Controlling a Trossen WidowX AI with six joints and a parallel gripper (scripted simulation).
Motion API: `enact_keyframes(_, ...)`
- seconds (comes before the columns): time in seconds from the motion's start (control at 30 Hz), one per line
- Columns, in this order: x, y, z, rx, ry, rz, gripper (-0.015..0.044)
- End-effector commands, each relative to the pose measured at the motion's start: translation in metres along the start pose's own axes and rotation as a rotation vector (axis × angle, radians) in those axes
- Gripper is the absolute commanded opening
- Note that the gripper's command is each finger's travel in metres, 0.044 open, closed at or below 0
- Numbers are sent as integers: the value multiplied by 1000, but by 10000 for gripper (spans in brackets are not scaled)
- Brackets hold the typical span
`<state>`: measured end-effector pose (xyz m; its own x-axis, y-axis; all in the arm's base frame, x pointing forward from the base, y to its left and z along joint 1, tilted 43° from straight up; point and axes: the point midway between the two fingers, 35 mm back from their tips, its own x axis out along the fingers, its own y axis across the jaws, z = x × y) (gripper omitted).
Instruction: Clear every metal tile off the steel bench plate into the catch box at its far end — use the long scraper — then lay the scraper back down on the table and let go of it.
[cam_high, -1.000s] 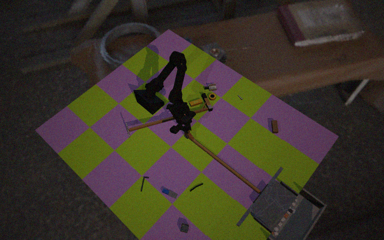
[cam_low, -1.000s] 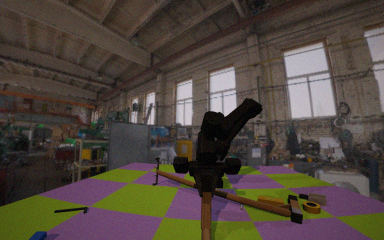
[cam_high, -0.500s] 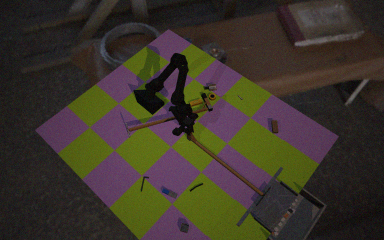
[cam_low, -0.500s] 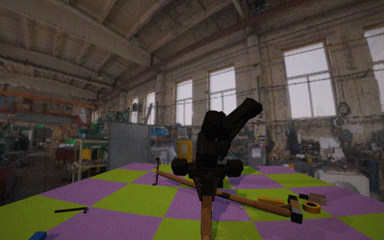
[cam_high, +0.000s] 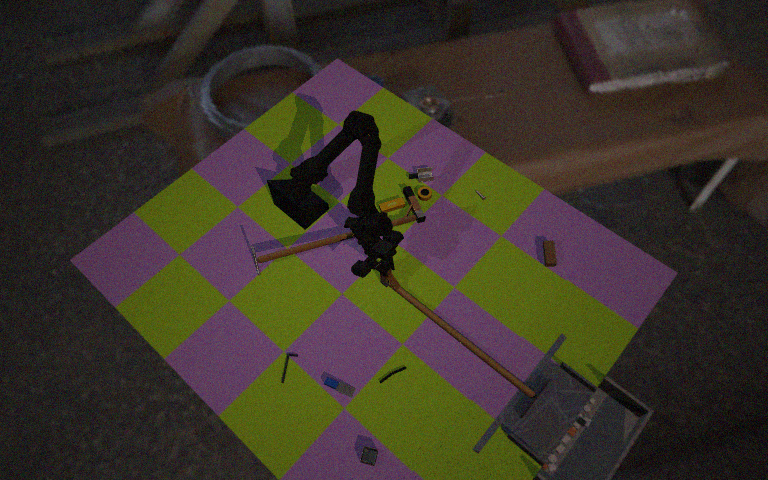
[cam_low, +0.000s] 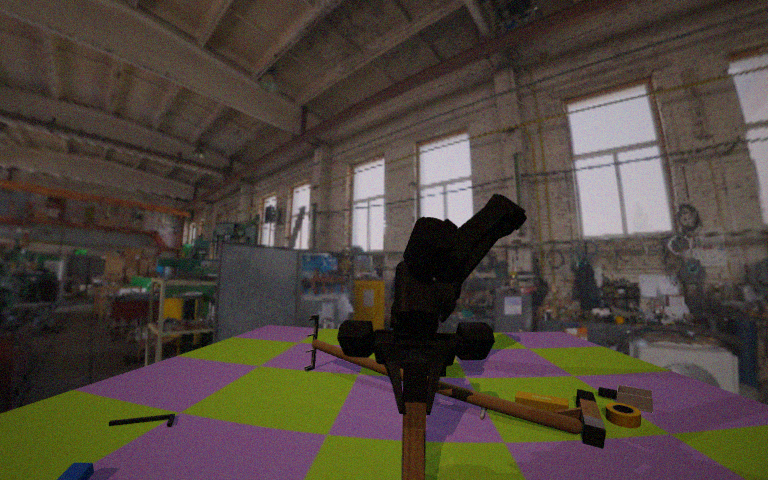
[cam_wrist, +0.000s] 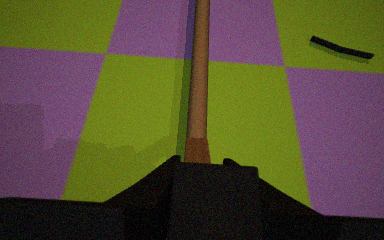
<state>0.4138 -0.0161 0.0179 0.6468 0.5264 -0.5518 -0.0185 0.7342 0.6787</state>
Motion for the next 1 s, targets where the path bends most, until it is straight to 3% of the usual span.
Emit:
enact_keyframes(0.0, 2, -1, 7, 2, -9, -5, 0)
enact_keyframes(0.97, 29, -1, 45, 1, -11, -4, 0)
